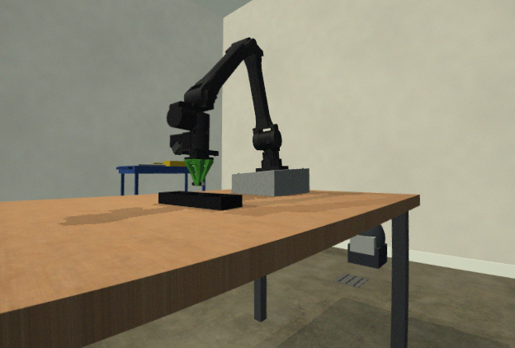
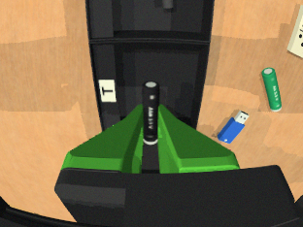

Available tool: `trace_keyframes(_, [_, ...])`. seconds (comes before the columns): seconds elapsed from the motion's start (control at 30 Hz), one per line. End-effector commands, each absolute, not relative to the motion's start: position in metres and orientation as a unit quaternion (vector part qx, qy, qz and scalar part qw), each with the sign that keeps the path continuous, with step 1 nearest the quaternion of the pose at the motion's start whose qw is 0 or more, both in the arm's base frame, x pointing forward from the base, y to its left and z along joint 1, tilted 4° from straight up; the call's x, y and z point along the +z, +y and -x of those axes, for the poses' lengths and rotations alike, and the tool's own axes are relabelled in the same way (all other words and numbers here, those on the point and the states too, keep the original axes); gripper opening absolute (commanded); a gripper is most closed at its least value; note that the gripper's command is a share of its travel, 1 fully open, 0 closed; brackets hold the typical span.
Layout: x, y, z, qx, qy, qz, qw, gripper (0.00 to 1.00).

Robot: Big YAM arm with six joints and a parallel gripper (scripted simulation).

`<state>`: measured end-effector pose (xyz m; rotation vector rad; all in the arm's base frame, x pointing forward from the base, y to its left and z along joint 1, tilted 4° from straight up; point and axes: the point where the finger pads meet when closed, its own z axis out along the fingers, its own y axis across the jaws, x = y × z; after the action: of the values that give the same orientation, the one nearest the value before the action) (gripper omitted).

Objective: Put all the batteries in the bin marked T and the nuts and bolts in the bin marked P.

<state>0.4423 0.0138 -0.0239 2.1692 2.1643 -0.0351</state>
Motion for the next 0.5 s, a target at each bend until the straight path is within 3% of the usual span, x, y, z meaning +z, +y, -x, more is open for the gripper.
trace_keyframes(0.0, [-0.014, 0.019, -0.440, -0.004, 0.702, -0.710, 0.048, 0.04])
trace_keyframes(0.47, [-0.025, 0.010, -0.436, -0.010, 0.697, -0.716, 0.043, 0.04])
